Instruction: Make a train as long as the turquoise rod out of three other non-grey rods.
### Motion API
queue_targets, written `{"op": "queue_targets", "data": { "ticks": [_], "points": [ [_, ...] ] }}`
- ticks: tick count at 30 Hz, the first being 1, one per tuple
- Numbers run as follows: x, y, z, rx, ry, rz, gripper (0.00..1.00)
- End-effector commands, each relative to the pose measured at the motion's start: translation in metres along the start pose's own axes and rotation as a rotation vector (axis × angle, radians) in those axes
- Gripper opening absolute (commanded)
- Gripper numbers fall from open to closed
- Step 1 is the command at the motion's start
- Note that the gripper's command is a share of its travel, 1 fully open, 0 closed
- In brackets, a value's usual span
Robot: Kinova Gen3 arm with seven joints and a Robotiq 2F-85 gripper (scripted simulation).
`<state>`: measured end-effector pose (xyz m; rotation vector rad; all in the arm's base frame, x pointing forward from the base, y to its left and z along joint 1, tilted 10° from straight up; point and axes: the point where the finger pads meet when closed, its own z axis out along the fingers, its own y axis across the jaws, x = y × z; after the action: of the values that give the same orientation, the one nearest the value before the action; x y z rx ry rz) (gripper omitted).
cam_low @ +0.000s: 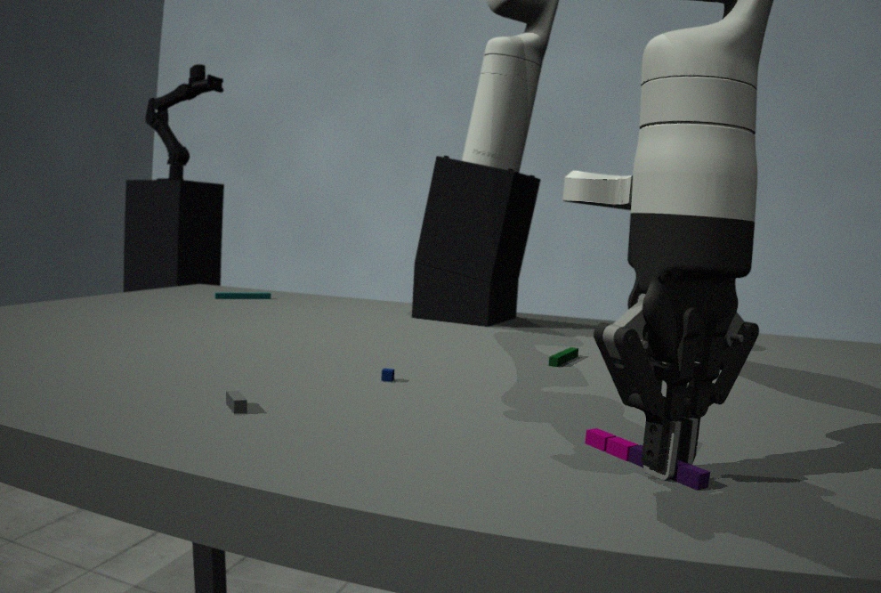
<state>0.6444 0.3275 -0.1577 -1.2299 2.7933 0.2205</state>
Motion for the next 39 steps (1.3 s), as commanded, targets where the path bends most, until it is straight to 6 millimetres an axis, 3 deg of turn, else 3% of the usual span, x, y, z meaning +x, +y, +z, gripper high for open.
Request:
{"op": "queue_targets", "data": {
  "ticks": [1,10,25,39],
  "points": [
    [-0.0012,-0.0004,-0.0016,0.001,-0.002,0.0,0.05],
    [-0.0012,-0.0004,-0.0016,0.001,-0.002,0.0,0.05],
    [-0.0012,-0.0004,-0.0016,0.001,-0.002,0.0,0.24],
    [-0.0012,-0.0004,-0.0041,0.001,-0.002,0.0,0.24]
  ]
}}
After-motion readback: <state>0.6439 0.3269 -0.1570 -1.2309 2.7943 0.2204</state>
